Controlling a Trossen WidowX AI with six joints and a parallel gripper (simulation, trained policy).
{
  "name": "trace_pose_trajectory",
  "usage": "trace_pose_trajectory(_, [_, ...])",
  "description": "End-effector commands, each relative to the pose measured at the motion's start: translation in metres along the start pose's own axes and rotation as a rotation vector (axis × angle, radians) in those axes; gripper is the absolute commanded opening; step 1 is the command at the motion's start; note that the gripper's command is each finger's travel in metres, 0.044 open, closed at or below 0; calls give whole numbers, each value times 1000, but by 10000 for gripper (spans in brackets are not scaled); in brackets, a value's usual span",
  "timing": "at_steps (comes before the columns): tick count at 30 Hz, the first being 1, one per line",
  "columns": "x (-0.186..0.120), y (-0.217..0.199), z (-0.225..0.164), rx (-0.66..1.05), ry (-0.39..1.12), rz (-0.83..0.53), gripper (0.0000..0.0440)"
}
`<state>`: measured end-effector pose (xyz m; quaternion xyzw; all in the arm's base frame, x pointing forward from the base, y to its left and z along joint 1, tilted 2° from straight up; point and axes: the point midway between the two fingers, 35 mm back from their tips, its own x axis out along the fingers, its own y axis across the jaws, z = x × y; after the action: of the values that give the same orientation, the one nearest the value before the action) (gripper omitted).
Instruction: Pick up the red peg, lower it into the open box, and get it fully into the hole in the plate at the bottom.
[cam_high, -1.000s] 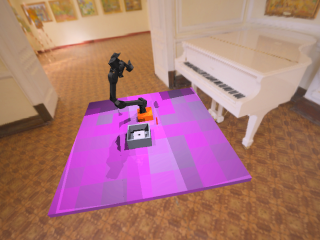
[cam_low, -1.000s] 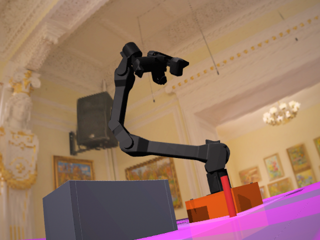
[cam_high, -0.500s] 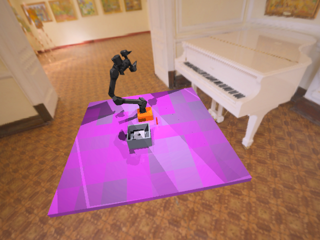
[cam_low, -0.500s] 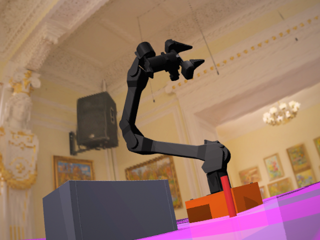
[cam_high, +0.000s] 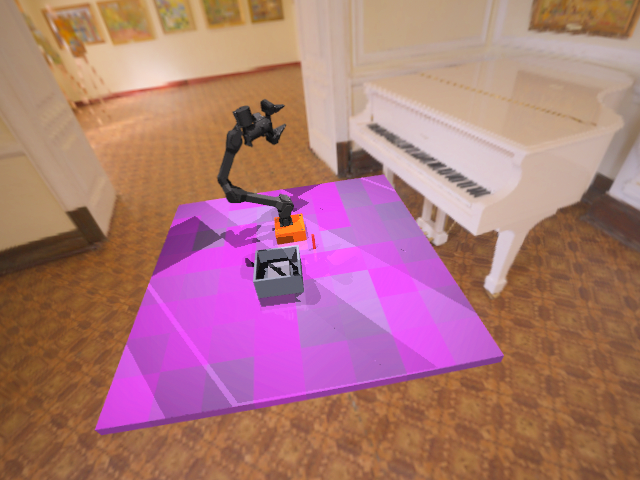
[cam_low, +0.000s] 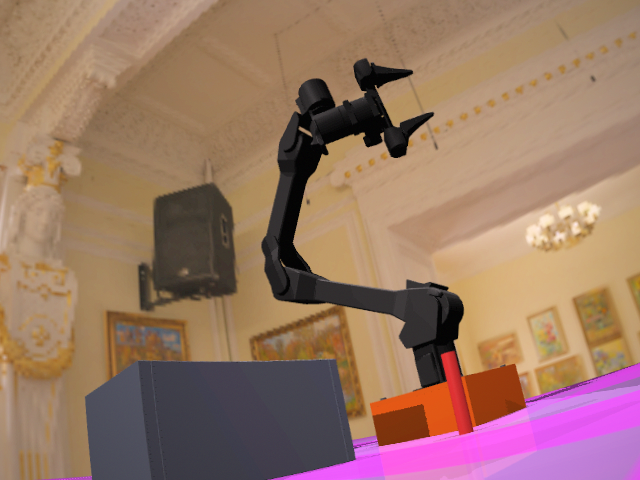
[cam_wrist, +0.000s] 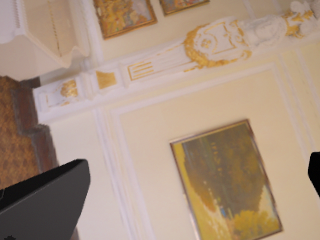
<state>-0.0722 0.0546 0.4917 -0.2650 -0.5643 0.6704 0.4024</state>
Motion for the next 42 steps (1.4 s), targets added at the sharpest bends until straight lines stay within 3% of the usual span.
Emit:
trace_pose_trajectory(1, [9, 5, -13, 92, 71, 13, 440])
trace_pose_trajectory(20, [30, 26, -85, 620, 469, -60, 440])
trace_pose_trajectory(42, [17, 65, -171, 1211, 898, -318, 440])
